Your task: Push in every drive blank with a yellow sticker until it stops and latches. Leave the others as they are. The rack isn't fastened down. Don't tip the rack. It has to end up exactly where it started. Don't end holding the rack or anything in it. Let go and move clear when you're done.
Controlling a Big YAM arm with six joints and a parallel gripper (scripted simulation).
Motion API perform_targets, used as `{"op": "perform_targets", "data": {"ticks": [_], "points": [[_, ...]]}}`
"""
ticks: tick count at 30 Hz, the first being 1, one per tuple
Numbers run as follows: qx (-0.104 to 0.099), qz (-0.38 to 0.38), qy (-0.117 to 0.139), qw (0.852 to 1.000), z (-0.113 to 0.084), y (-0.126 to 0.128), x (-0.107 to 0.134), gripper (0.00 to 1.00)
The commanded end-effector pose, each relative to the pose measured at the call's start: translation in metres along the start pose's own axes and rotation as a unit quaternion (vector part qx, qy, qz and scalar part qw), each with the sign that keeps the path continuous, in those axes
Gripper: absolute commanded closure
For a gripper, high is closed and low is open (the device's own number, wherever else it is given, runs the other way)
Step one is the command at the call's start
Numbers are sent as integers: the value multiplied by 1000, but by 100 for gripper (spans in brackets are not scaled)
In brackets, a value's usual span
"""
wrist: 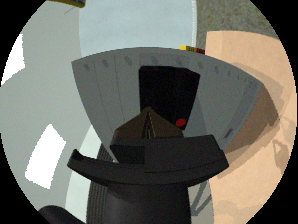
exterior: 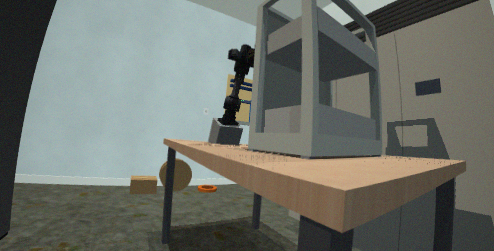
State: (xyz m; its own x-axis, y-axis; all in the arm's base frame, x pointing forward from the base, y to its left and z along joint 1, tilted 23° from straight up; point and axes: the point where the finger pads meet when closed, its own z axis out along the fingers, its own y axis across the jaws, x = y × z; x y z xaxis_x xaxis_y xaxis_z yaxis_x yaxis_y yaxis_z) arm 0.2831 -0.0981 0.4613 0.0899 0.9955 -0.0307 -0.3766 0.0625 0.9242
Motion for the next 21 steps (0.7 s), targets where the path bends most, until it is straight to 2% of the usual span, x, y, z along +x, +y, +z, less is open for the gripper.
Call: {"op": "perform_targets", "data": {"ticks": [1,6,9,15,17,21], "points": [[-5,-5,-4,1000,3,10,-4,100],[-7,-6,-3,1000,5,12,-3,100],[-33,-21,8,999,14,38,4,100],[-33,-19,8,999,29,37,3,100],[-27,-16,7,999,33,34,2,100],[-28,-17,7,999,35,34,2,100]]}}
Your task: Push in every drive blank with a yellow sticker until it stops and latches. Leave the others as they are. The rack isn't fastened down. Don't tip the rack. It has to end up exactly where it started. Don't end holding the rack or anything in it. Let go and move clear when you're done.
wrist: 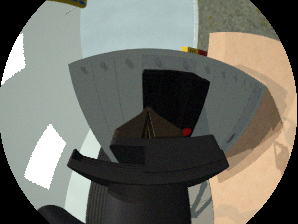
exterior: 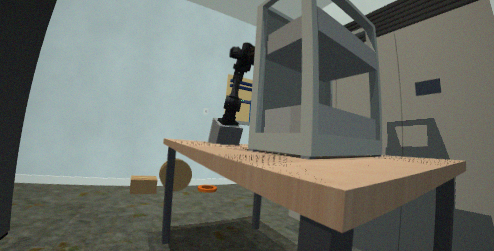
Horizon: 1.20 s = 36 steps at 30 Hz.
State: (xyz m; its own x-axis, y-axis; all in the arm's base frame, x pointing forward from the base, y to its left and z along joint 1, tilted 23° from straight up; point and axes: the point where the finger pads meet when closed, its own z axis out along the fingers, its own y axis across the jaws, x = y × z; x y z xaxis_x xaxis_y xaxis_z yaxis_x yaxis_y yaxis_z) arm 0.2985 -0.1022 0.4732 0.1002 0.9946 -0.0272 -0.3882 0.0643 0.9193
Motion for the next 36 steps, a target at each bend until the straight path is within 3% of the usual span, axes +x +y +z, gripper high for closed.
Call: {"op": "perform_targets", "data": {"ticks": [1,2,8,13,18,19,22,24,26,28,36], "points": [[-22,-16,13,1000,16,29,5,100],[-5,-8,11,1000,13,11,4,100],[-4,-8,12,1000,13,10,5,100],[-26,-17,13,999,20,30,6,100],[-26,-17,13,999,27,28,6,100],[-12,-11,11,1000,30,20,6,100],[-27,-16,13,999,37,26,7,100],[-17,-12,11,1000,41,20,7,100],[-21,-14,13,1000,43,21,8,100],[7,-3,11,1000,37,-7,7,100],[7,-3,11,1000,37,-7,7,100]]}}
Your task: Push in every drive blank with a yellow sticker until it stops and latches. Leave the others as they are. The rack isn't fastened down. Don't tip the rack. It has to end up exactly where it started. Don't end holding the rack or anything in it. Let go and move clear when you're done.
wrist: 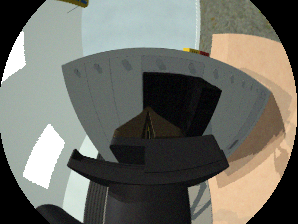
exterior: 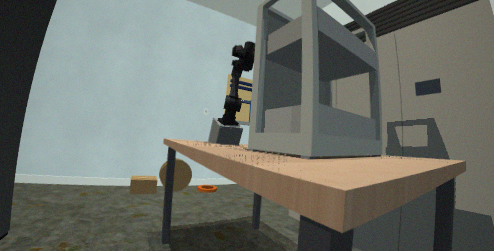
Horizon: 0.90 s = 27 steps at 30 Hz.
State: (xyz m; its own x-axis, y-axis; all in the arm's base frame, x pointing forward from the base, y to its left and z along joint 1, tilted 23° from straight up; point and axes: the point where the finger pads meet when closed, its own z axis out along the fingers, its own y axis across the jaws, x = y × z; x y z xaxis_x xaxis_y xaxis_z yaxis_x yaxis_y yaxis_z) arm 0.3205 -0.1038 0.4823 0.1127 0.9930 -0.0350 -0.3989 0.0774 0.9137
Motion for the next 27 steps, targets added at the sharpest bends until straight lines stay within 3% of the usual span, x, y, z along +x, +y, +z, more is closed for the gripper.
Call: {"op": "perform_targets", "data": {"ticks": [1,21,25,27], "points": [[14,3,15,1000,13,-7,7,100],[15,3,15,1000,13,-8,7,100],[25,11,14,1000,2,-20,7,100],[13,9,5,1000,-13,-10,2,100]]}}
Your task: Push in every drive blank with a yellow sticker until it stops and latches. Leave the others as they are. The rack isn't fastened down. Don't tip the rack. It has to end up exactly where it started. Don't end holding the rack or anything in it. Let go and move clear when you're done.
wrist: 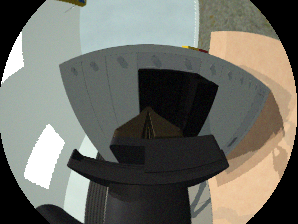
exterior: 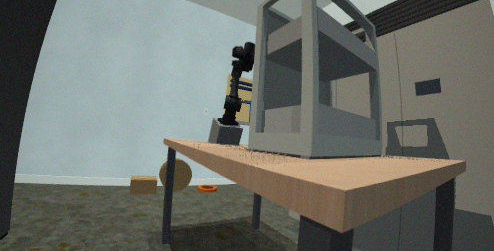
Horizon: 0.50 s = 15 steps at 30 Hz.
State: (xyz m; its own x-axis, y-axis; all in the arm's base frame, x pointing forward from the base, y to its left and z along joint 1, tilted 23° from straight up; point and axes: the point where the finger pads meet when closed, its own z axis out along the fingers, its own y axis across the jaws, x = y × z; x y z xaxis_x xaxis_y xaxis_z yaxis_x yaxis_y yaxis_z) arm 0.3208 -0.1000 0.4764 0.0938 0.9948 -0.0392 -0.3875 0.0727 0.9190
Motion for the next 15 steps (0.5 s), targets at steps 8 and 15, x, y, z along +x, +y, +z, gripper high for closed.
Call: {"op": "perform_targets", "data": {"ticks": [8,15], "points": [[7,8,-4,1000,-56,-8,0,100],[8,8,-5,1000,-95,-11,1,100]]}}
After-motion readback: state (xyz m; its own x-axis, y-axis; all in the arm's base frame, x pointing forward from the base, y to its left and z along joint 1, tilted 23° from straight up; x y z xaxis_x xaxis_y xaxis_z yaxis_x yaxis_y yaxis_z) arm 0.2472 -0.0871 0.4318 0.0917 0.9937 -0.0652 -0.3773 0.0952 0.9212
